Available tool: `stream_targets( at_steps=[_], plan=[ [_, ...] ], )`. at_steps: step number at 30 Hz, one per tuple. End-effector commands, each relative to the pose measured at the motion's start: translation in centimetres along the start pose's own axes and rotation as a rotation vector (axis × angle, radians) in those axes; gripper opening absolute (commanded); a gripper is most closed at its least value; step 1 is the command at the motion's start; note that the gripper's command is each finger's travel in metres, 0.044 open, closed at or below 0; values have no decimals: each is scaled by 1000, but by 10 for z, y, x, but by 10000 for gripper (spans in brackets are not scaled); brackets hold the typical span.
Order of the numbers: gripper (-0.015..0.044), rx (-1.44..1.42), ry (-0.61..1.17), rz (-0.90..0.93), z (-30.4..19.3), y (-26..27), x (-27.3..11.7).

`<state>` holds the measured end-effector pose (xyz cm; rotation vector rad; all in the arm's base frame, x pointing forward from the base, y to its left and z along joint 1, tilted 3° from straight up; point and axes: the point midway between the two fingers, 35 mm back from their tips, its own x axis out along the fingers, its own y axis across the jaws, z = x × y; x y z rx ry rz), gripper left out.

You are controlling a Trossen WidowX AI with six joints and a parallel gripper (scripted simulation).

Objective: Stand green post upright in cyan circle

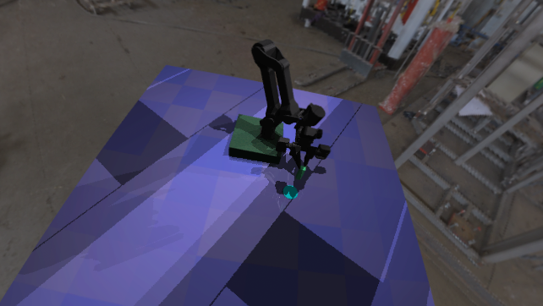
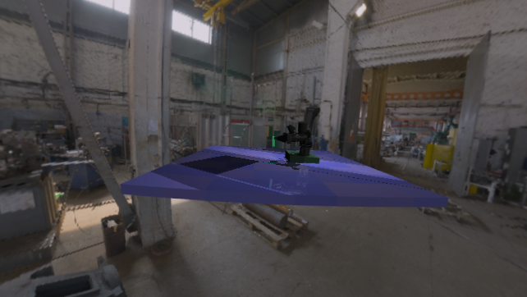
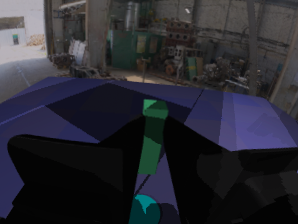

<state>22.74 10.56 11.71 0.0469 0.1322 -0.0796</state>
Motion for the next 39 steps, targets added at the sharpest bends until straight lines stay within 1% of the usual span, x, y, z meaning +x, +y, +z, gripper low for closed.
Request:
stream_targets(
  at_steps=[1,39],
  plan=[
    [23,-5,-1,-3,0,-1,0],
    [23,-25,55,-9,-54,5,8]
  ],
)
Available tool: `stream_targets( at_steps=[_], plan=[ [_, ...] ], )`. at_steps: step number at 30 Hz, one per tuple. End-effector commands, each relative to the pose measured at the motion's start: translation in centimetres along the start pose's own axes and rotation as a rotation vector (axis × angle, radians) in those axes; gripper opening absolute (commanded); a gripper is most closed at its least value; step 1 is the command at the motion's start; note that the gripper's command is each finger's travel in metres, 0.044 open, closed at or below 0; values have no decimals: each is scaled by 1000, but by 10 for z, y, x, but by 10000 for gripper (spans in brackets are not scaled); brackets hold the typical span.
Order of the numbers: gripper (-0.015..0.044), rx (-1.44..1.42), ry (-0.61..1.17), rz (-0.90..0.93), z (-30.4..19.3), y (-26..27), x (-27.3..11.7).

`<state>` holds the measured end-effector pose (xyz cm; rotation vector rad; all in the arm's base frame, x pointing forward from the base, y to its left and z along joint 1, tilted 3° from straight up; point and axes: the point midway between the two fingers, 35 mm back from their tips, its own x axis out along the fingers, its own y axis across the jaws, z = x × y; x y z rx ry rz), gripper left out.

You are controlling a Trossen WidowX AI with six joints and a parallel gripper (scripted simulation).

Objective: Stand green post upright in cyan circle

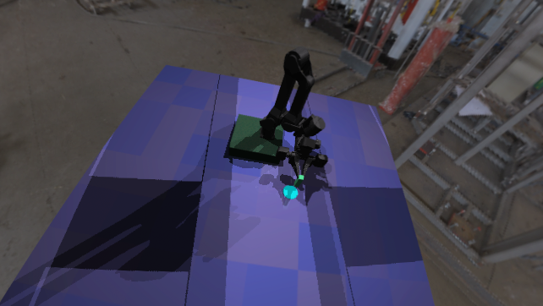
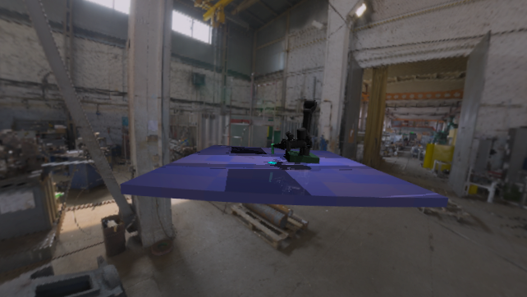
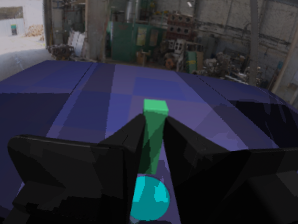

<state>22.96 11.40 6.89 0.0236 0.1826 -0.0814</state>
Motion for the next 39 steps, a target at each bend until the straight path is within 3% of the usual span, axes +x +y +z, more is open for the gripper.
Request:
stream_targets(
  at_steps=[1,39],
  plan=[
    [23,0,8,-5,-7,-1,0],
    [23,-15,71,-33,-58,-5,8]
  ],
)
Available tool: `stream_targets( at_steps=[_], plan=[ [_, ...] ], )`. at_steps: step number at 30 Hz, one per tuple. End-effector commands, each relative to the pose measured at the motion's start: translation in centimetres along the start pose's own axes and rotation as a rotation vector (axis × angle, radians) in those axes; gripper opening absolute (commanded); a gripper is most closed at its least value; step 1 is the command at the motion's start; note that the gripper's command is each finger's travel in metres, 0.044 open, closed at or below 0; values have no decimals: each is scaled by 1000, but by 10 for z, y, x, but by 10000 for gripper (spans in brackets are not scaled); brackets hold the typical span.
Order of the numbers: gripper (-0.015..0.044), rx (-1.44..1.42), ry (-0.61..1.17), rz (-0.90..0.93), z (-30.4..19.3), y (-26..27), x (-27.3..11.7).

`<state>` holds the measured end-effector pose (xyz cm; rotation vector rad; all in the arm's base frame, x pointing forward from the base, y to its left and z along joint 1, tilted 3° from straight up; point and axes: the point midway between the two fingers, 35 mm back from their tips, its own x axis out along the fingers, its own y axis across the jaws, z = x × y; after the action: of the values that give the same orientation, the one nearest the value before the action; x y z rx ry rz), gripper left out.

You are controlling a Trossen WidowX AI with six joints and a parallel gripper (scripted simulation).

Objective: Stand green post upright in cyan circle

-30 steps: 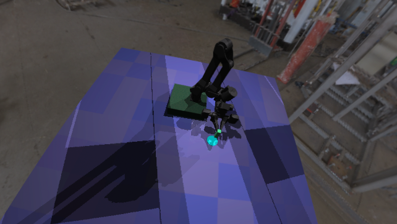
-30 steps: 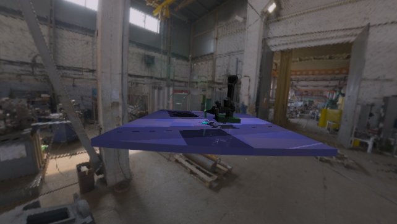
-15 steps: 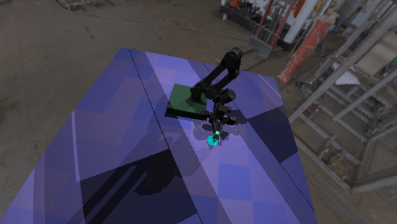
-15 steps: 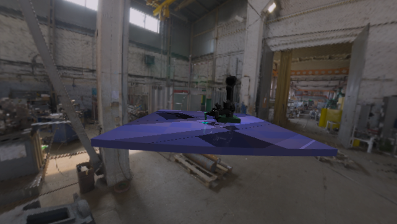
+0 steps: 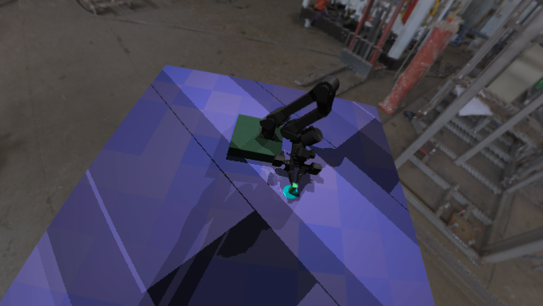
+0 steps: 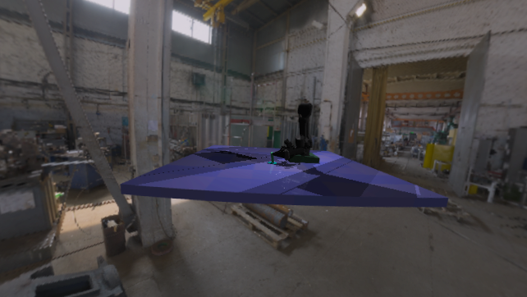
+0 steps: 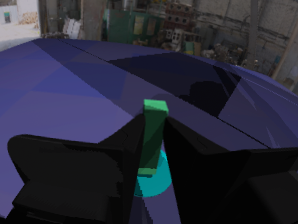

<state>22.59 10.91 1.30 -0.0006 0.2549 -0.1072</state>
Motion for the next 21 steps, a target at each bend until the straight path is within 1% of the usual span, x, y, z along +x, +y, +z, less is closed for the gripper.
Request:
stream_targets(
  at_steps=[1,7,21],
  plan=[
    [23,10,1,-4,-2,1,2],
    [23,10,1,-4,-2,1,2],
    [390,10,1,-4,-2,1,2]
  ],
)
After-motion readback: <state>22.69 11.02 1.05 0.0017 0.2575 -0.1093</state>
